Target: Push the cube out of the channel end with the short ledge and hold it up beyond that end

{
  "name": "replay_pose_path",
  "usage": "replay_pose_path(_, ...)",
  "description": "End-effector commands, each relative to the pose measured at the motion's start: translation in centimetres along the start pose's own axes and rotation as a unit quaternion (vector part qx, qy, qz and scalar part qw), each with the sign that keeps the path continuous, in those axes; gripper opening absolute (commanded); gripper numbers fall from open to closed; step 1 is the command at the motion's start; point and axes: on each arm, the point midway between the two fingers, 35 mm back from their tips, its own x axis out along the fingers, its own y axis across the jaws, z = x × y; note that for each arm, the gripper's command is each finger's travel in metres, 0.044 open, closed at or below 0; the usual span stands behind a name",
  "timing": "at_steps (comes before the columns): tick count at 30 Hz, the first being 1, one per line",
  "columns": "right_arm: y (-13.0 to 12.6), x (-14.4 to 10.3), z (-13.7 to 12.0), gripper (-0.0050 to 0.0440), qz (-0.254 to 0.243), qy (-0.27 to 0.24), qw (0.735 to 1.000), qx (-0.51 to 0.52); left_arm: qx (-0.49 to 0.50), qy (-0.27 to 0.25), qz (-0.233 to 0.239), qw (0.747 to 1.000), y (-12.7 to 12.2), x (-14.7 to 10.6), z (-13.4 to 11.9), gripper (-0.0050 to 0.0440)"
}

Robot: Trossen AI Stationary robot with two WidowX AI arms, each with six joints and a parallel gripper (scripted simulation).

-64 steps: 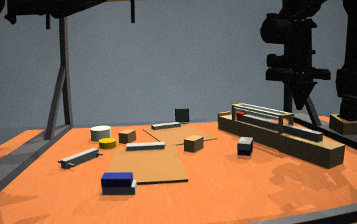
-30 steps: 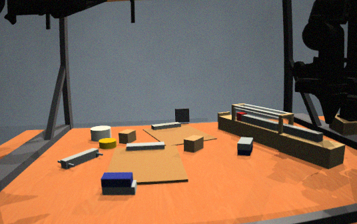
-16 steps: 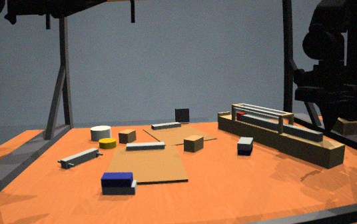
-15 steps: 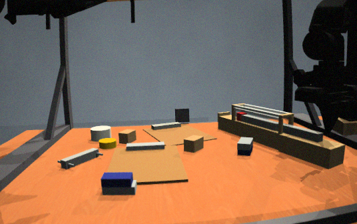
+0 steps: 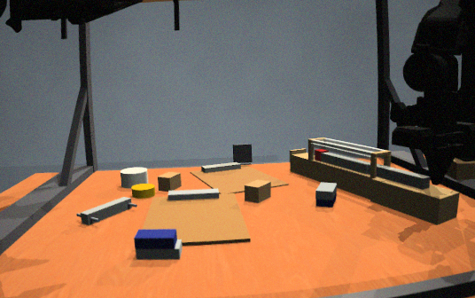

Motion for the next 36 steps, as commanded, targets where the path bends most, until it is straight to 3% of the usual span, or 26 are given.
replay_pose_path(1,0.0,-0.1,0.6,0.04,-0.001,-0.008,1.0,0.003,0.003,0.001,0.003,1.0,0.1,0.2,-0.1,0.0)
replay_pose_path(12,0.0,-0.1,0.6,0.04,-0.001,-0.008,1.0,0.003,0.003,0.002,0.003,1.0,0.1,0.5,-0.1,0.0)
replay_pose_path(36,0.0,-0.1,0.6,0.04,-0.001,-0.008,1.0,0.003,0.0,0.0,0.004,1.0,0.1,0.4,2.4,0.0)
